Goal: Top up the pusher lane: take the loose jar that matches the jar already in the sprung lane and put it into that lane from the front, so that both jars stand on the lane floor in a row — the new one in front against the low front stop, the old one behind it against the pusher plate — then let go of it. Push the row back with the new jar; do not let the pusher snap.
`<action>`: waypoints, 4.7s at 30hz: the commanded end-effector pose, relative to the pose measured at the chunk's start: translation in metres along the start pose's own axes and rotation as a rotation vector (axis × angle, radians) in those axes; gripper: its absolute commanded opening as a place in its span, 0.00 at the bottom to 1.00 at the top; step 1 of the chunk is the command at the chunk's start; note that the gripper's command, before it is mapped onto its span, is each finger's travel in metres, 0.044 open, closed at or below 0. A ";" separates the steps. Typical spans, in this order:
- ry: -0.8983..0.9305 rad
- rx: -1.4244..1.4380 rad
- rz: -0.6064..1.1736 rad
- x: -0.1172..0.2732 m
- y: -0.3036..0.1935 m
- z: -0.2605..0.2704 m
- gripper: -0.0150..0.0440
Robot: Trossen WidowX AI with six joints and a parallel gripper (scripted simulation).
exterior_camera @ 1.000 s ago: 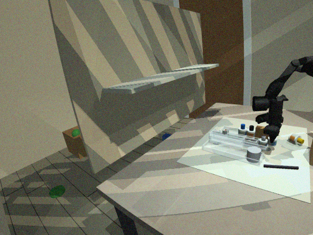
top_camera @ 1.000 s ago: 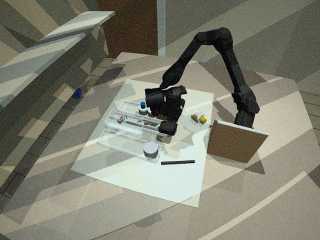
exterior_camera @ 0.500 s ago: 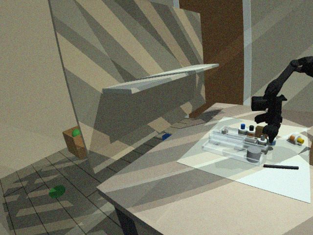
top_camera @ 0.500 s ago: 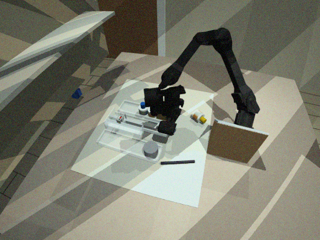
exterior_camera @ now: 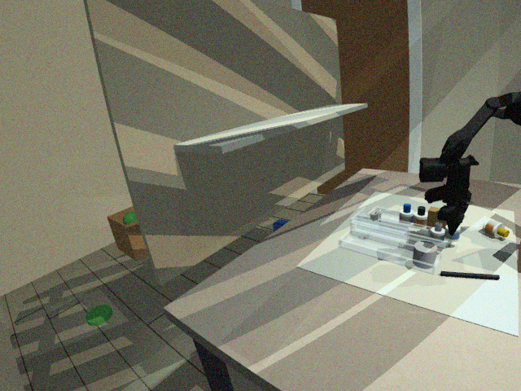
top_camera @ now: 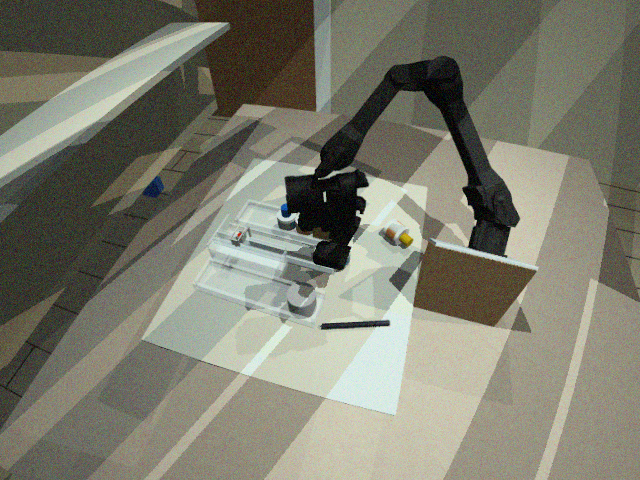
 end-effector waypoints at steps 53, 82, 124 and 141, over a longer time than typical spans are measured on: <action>0.000 -0.011 -0.022 0.007 0.025 -0.001 0.25; 0.000 -0.012 -0.022 0.009 0.035 -0.002 0.25; 0.000 -0.012 -0.022 0.007 0.039 -0.002 0.25; 0.000 -0.012 -0.022 0.006 0.039 -0.002 0.25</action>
Point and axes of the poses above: the point midway between the two fingers, 35 mm back from their tips, its own x axis back along the fingers, its own z axis across the jaws, y = z × x, the point moved 10 cm from there along x, back along the fingers, and after that the axes turned 1 degree about -x, right-handed, at the moved point
